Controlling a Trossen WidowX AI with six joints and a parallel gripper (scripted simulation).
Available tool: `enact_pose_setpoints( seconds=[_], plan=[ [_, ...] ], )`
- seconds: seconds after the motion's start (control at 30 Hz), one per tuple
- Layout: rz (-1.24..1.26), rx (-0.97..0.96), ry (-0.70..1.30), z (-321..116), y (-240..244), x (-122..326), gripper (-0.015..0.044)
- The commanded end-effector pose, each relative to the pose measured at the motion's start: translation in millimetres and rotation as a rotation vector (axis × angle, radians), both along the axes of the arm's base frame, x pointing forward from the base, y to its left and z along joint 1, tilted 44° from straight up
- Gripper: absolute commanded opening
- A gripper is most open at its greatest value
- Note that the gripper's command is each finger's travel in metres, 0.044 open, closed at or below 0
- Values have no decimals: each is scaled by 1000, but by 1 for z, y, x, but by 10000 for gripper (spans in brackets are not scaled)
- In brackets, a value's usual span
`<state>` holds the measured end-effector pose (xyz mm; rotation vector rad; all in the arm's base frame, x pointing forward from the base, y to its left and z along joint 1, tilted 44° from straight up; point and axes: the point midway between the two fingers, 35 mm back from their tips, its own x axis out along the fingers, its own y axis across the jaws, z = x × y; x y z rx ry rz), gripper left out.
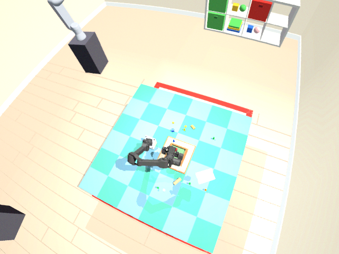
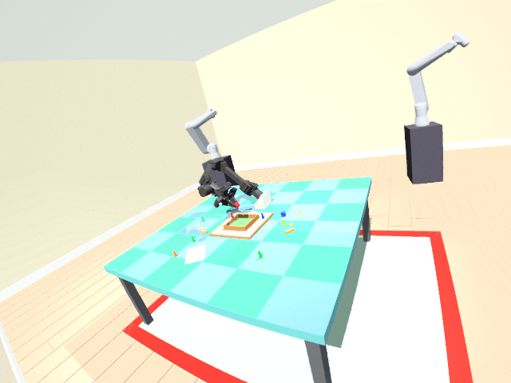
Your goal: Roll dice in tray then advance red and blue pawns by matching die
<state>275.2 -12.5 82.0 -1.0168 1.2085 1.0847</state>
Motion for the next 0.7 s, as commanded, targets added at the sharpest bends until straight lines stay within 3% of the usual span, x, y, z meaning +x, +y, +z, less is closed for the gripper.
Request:
enact_pose_setpoints(
  seconds=[0.0, 0.43, 0.5, 0.67],
  plan=[
    [0, 0, -1, 0, 0, 0, 105],
    [-8, -8, 13, 27, 27, 5, 440],
    [-31, -129, 84, 13, 24, 1, 440],
    [-42, -669, 194, -19, 12, -1, 440]
  ],
)
